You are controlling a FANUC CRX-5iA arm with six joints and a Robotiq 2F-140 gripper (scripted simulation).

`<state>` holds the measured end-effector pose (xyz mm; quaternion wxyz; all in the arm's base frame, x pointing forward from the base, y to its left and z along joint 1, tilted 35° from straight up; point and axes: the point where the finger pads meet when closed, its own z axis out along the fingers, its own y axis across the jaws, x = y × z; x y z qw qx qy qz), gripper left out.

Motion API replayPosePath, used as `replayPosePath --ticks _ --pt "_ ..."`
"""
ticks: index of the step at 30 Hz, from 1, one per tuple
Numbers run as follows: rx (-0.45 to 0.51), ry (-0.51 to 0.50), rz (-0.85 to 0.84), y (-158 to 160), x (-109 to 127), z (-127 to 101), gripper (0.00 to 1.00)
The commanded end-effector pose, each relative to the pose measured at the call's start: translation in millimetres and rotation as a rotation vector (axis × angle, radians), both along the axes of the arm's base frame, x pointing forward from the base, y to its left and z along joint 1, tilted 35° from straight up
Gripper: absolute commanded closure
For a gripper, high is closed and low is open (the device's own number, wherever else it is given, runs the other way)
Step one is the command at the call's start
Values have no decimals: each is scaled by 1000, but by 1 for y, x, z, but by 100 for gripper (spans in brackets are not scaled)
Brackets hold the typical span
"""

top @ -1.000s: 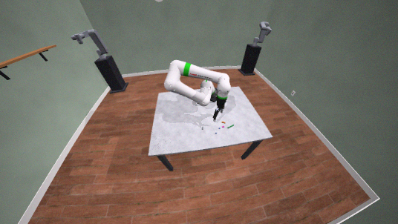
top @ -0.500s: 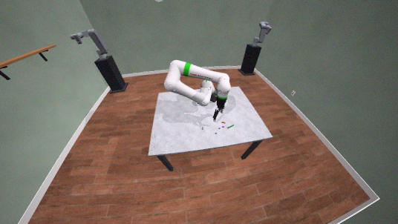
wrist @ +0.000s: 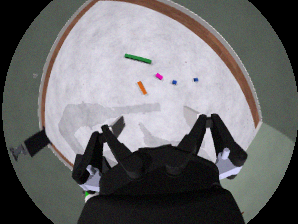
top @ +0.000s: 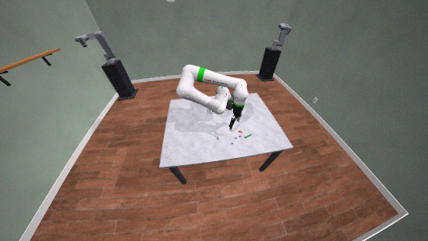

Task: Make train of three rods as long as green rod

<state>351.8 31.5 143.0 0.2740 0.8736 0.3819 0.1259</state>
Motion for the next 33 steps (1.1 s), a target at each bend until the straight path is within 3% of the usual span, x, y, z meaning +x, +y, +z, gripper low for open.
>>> replayPosePath --ticks 1,23,33 --pt "0 0 0 0 0 0 0" --pt "4 -4 -7 0 0 0 0" --pt "127 -113 -242 -4 0 2 0"
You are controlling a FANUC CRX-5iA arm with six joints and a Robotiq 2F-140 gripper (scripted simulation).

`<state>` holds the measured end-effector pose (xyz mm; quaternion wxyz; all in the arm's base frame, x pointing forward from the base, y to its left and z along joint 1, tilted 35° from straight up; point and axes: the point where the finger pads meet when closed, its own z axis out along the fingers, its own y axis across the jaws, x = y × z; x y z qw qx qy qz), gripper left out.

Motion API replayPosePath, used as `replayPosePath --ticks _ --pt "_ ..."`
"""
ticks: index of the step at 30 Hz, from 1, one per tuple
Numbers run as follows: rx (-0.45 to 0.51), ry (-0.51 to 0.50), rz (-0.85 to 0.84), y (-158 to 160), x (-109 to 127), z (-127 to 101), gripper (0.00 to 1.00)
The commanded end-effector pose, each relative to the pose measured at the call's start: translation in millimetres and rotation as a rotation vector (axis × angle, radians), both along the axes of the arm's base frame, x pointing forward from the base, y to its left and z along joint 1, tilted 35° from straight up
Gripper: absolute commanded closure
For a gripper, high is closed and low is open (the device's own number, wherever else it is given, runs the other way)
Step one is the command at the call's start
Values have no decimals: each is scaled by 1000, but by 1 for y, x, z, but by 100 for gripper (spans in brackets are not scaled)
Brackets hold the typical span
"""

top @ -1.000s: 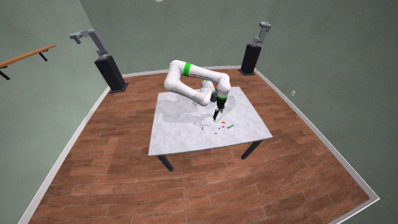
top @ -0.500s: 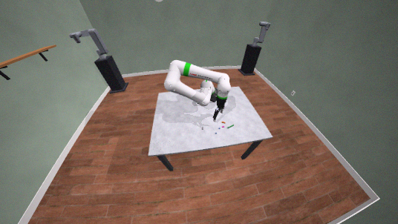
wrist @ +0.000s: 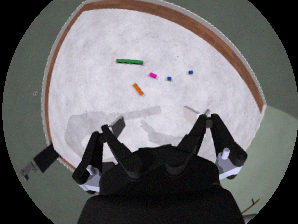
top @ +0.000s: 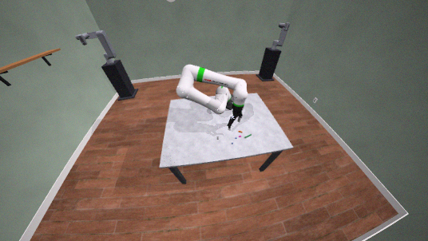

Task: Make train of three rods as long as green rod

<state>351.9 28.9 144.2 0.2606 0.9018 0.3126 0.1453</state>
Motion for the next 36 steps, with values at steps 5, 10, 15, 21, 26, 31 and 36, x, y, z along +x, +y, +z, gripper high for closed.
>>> replayPosePath --ticks 5,10,15,21,26,31,36 --pt "92 -90 -183 -3 0 2 0" --pt "170 -159 -332 -6 0 3 0" --pt "229 -212 -446 -8 0 4 0" --pt "288 -265 -559 -10 0 5 0" --pt "354 -323 -686 -13 0 6 0" --pt "413 -376 -799 -15 0 7 0" --pt "472 -428 -913 -17 0 8 0"
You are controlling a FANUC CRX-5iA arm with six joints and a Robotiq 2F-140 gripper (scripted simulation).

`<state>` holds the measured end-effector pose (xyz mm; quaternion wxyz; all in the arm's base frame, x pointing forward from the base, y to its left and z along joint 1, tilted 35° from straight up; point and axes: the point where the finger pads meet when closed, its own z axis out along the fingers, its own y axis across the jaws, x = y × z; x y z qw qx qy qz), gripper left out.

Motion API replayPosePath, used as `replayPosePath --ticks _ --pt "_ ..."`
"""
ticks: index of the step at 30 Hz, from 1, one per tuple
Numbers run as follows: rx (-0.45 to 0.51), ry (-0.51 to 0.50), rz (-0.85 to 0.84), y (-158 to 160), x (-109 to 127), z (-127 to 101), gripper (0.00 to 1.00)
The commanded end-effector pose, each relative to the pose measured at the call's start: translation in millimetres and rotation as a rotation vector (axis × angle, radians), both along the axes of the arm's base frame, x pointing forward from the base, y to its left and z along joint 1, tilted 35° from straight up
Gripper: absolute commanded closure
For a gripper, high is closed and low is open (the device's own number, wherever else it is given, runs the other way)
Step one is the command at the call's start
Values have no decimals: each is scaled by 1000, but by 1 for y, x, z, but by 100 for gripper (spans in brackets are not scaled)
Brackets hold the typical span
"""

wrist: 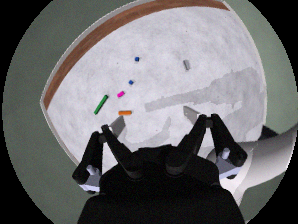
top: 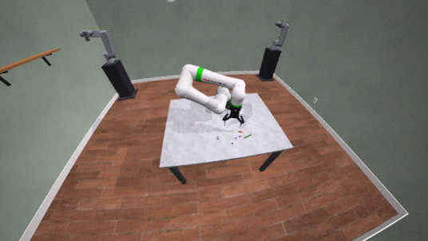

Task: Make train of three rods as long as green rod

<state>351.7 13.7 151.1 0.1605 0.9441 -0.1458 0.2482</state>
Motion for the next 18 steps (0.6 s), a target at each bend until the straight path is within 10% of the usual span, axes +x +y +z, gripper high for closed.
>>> replayPosePath --ticks 1,18 --pt "63 -72 -137 -2 0 1 0" --pt "258 -246 -514 -9 -1 4 0"
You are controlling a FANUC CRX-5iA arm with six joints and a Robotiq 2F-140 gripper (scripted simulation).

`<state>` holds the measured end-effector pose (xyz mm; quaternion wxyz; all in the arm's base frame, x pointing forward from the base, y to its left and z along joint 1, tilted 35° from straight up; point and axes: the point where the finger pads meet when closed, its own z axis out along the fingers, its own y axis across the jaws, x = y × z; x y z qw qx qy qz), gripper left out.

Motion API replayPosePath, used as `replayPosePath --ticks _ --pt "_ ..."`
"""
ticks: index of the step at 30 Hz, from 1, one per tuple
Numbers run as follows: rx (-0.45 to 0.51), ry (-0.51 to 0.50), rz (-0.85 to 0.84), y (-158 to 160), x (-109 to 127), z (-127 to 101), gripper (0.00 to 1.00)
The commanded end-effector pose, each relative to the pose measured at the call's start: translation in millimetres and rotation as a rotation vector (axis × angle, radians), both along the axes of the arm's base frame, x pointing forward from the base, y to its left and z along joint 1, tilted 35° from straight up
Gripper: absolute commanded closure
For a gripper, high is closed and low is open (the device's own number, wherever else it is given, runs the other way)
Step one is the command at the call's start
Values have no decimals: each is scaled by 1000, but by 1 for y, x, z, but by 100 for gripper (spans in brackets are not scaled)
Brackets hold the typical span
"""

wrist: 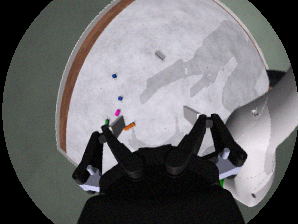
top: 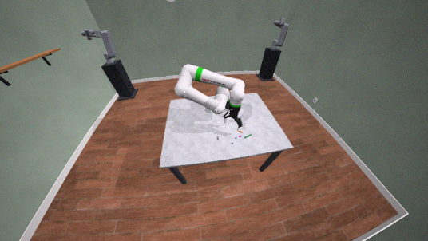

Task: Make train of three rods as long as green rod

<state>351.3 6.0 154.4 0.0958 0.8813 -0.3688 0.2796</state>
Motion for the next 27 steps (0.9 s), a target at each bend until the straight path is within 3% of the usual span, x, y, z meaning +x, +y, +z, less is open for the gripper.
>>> replayPosePath --ticks 1,17,27 --pt "51 -62 -115 -2 0 1 0" --pt "246 -235 -492 -9 -1 4 0" --pt "306 -289 -607 -11 -1 5 0"
